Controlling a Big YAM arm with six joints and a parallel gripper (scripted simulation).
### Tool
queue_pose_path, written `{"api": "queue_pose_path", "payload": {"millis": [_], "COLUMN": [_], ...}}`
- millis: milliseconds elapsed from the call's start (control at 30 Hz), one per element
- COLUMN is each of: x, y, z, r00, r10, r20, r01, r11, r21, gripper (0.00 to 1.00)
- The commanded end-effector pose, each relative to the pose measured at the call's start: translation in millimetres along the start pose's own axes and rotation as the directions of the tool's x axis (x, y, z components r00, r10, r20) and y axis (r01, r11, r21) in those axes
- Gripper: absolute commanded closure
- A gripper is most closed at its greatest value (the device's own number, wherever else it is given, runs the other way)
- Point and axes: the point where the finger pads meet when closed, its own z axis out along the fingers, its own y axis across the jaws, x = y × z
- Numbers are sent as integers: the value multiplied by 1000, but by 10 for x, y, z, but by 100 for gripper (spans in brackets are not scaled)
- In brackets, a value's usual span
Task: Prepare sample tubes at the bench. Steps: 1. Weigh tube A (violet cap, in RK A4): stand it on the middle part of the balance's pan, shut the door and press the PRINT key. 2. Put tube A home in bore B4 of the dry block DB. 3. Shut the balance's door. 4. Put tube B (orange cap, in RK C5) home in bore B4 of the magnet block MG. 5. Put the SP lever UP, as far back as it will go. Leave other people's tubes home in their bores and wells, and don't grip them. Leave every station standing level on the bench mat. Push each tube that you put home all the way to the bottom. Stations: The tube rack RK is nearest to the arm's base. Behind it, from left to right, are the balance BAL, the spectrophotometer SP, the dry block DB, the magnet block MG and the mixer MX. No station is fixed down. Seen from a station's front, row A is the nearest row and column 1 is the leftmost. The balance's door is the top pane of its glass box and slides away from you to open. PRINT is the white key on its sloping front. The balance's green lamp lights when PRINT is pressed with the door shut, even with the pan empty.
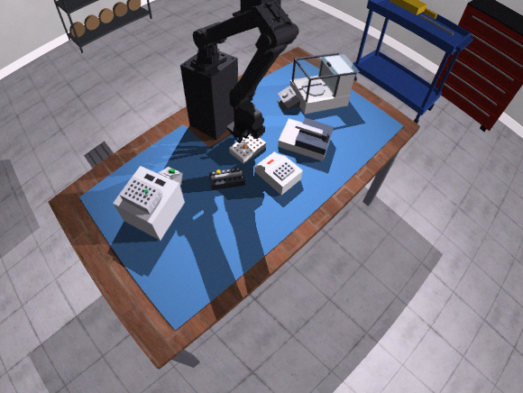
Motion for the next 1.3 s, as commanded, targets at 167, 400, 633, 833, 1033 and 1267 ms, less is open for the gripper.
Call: {"api": "queue_pose_path", "payload": {"millis": [167,400,633,833,1033,1267], "x": [59,59,30,58,37,42], "y": [0,0,-27,-11,-43,-51], "z": [-13,-13,44,-13,45,45], "r00": [1000,1000,1000,1000,1000,1000], "r10": [-1,-1,-2,-1,0,0], "r20": [-9,-9,-6,-9,-10,-12], "r01": [1,1,2,1,0,0], "r11": [1000,1000,1000,1000,1000,1000], "r21": [0,0,0,0,1,2], "gripper": [64,91,91,91,91,91]}}
